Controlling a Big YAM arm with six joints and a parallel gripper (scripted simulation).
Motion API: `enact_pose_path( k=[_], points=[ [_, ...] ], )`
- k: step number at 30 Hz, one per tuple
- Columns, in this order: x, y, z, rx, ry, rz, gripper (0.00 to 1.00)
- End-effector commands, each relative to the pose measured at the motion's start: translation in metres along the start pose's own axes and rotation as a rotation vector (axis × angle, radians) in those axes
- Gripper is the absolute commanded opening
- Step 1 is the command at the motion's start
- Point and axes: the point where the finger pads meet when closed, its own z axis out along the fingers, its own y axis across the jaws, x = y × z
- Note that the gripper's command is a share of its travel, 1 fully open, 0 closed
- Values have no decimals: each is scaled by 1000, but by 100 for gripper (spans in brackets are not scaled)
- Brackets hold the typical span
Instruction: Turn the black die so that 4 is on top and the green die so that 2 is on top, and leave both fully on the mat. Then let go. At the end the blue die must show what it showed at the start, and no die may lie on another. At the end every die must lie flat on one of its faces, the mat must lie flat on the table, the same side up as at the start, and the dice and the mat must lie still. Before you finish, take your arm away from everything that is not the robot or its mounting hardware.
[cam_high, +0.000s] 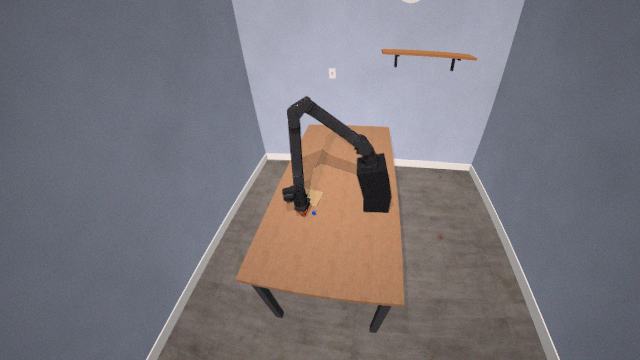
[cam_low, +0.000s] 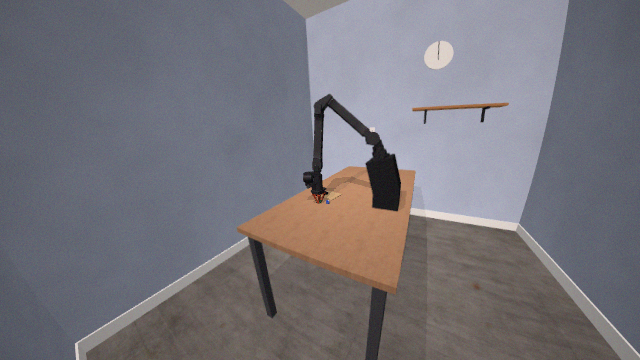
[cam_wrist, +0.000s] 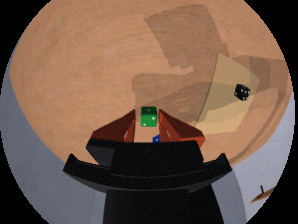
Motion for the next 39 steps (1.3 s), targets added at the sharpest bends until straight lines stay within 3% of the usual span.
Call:
enact_pose_path(
  k=[1, 12, 13, 39],
  points=[
    [-7, 1, -4, -8, -14, -5, 33],
    [-7, 1, -4, -8, -14, -5, 33],
    [-7, 1, -4, -8, -14, -5, 14],
    [-7, 1, -4, -8, -14, -4, 14]
  ],
)
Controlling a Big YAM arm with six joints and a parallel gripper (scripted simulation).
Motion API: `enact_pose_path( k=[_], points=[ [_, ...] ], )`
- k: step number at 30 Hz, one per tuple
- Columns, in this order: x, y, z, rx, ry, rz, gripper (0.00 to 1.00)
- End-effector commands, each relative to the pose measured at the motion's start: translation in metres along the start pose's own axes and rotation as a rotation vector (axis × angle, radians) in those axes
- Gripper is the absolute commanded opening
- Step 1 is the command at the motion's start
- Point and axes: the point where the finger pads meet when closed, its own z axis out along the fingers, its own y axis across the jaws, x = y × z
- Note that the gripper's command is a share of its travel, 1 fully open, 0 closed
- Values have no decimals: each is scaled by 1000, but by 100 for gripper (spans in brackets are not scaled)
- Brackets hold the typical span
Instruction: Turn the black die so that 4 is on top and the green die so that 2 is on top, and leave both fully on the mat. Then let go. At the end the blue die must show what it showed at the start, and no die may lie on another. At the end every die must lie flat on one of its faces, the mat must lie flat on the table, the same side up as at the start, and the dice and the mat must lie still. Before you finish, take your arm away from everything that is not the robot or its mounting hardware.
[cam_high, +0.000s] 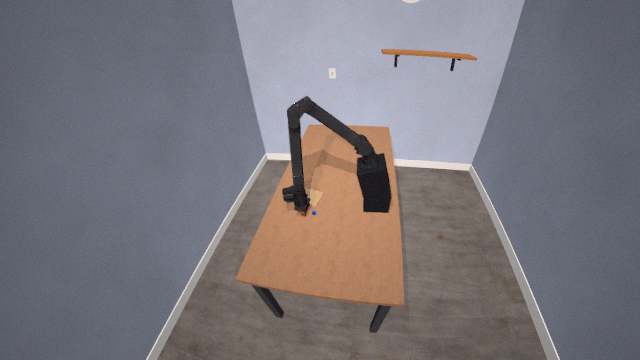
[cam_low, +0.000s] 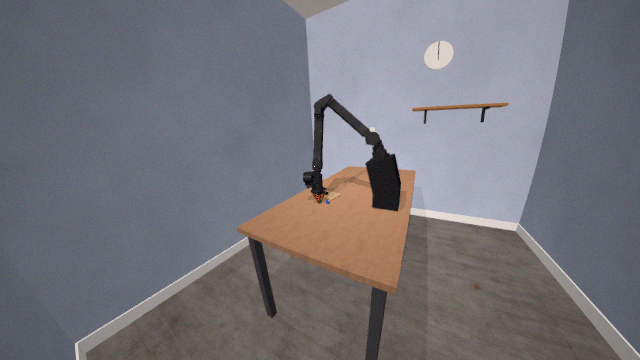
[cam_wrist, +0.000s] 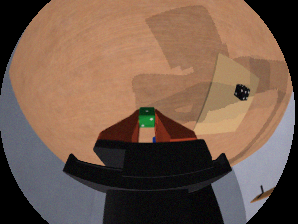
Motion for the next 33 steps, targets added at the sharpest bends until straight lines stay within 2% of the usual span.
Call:
enact_pose_path(
  k=[1, 8, 14, 20, 22, 23, 27, 31, 33],
  points=[
    [-7, 1, -4, -8, -14, -4, 14],
    [-8, 1, -5, -8, -14, -4, 14],
    [-6, 5, -27, -11, -15, -5, 14],
    [-4, 7, -69, -11, -16, -1, 14],
    [-4, 7, -69, -11, -16, -1, 14],
    [-7, 0, -76, -6, -17, 15, 14],
    [-4, 6, -101, -10, -16, 0, 14],
    [-5, 3, -110, -8, -17, 7, 14],
    [-4, 2, -106, -4, -9, 7, 14]
  ],
)
